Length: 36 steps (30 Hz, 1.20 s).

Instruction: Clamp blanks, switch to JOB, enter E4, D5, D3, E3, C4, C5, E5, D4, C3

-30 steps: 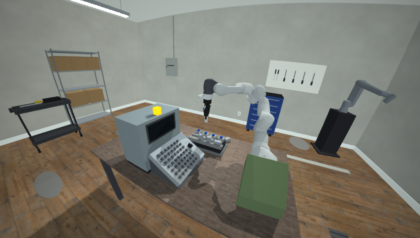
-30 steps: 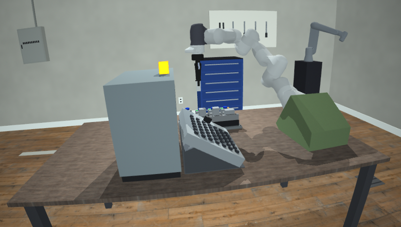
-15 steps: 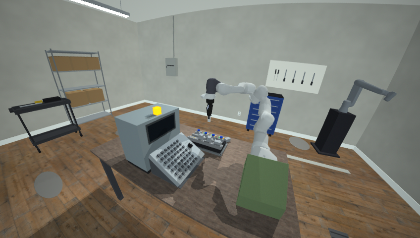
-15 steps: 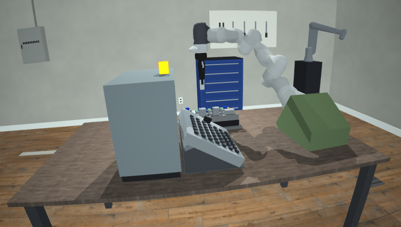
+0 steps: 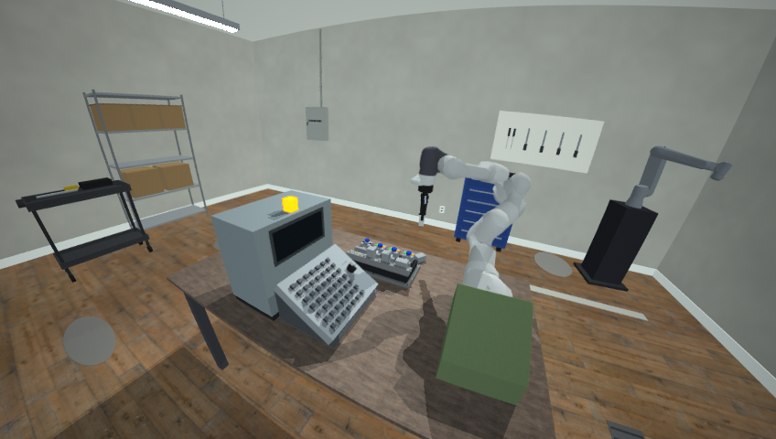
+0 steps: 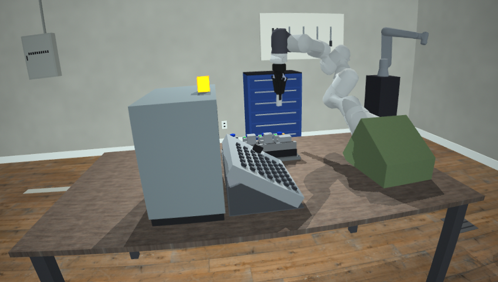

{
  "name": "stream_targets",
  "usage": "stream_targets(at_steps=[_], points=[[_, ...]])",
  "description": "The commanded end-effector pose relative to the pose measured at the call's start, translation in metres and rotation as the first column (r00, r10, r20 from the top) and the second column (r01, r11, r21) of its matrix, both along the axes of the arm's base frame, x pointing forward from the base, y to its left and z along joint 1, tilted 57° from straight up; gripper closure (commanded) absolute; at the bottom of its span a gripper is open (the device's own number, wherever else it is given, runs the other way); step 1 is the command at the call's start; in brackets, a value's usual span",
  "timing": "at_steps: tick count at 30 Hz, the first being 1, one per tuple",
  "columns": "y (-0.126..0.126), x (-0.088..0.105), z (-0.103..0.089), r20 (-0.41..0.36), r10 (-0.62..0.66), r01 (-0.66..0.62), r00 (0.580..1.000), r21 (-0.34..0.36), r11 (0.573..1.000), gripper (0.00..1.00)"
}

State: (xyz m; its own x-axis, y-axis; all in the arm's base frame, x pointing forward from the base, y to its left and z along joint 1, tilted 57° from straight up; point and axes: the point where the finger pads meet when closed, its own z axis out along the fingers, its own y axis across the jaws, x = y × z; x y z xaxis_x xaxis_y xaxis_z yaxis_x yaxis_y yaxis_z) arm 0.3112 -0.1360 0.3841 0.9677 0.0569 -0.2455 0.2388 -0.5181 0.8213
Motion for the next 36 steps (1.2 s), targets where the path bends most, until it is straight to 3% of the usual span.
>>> stream_targets(at_steps=[1, 12, 14, 15, 36], points=[[-0.0018, -0.0175, 0.0019, -0.229, 0.149, -0.140, 0.962, 0.055, 0.989, 0.60], [-0.0018, -0.0175, 0.0019, -0.443, 0.303, -0.265, 0.843, 0.147, 0.953, 0.60], [-0.0018, -0.0175, 0.0019, -0.443, 0.303, -0.265, 0.843, 0.147, 0.953, 0.60], [-0.0018, -0.0175, 0.0019, -0.468, 0.320, -0.278, 0.824, 0.159, 0.947, 0.60], [-0.0019, -0.0175, 0.0019, -0.468, 0.320, -0.278, 0.824, 0.159, 0.947, 0.60]])
